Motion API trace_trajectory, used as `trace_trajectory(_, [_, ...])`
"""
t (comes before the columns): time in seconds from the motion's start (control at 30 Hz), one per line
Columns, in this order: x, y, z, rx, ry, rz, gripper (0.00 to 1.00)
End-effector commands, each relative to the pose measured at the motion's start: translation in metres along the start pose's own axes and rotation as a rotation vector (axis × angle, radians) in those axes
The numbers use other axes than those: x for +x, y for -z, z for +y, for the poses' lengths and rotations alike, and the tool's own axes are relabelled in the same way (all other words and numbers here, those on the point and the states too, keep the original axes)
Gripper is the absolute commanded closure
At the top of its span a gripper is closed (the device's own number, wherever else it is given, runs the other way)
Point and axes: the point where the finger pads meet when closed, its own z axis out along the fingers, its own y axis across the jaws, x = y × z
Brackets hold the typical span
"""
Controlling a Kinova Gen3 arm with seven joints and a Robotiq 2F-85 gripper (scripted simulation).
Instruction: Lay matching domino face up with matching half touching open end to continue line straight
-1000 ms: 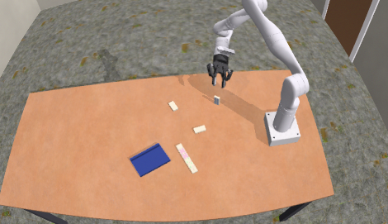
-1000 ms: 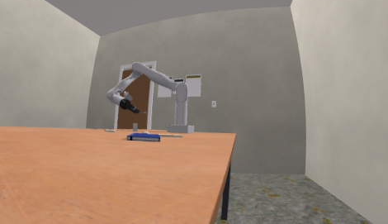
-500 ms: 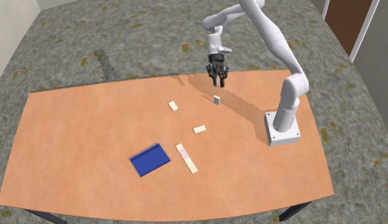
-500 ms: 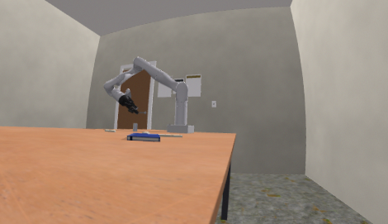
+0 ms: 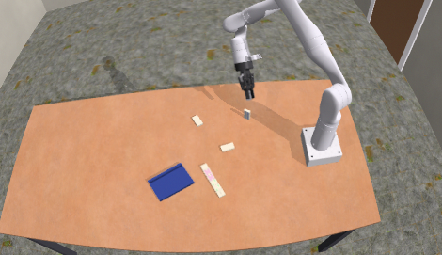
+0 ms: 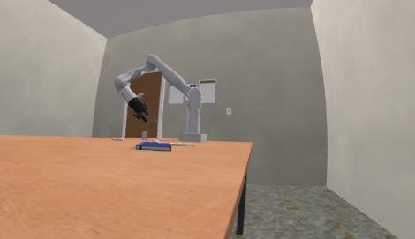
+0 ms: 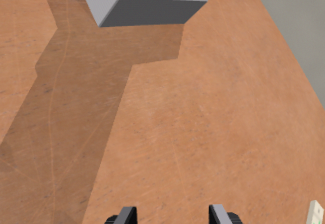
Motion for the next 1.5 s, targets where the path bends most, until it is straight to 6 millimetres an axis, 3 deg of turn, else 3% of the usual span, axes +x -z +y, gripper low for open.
trace_trajectory(0.0, [0.0002, -0.0001, 0.0004, 0.083, 0.113, -0.022, 0.51])
trace_trajectory(0.3, [0.001, -0.0008, 0.0005, 0.263, 0.358, -0.057, 0.51])
trace_trajectory(0.87, [0.0019, -0.0017, 0.0007, 0.481, 0.658, -0.1, 0.51])
trace_trajectory(1.47, [0.0017, -0.0016, 0.0, 0.627, 0.855, -0.13, 0.51])
